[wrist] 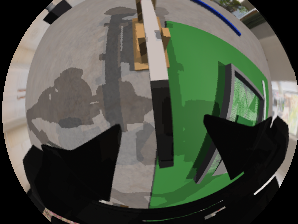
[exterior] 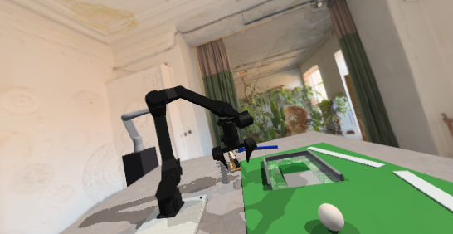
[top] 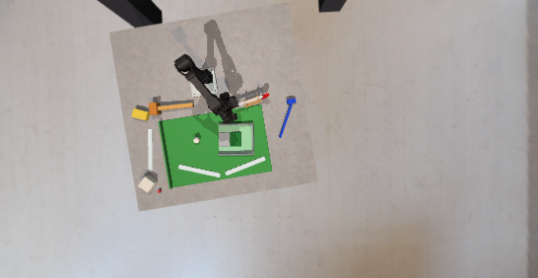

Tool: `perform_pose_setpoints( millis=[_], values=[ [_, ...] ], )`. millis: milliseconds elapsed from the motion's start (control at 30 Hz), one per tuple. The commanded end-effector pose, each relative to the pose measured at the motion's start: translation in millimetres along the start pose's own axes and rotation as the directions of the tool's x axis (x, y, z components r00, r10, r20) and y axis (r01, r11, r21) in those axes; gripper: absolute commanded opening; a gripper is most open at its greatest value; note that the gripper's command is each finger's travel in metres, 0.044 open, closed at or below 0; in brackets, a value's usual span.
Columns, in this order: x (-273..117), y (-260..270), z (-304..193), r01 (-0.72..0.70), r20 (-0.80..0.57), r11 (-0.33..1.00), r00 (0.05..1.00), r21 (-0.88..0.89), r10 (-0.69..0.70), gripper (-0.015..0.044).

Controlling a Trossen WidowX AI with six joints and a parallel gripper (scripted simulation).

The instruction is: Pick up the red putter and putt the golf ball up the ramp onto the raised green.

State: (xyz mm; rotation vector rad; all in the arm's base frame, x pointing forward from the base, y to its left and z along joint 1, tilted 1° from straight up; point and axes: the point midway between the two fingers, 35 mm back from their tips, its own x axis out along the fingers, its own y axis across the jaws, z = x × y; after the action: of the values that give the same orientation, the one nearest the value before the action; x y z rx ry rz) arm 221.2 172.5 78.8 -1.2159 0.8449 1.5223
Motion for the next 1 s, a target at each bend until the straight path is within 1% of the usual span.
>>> perform_pose_setpoints(
  millis=[0, 233, 467, 967],
  values=[
    [9, 2, -4, -0.014, -0.008, 1.000, 1.000, 0.000, 0.014, 0.0440],
    [20, 3, -7, -0.014, -0.008, 1.000, 1.000, 0.000, 0.014, 0.0440],
    [21, 3, -7, -0.014, -0.008, 1.000, 1.000, 0.000, 0.014, 0.0440],
    [17, 1, -5, -0.006, -0.002, 1.000, 1.000, 0.001, 0.006, 0.0046]
  ],
)
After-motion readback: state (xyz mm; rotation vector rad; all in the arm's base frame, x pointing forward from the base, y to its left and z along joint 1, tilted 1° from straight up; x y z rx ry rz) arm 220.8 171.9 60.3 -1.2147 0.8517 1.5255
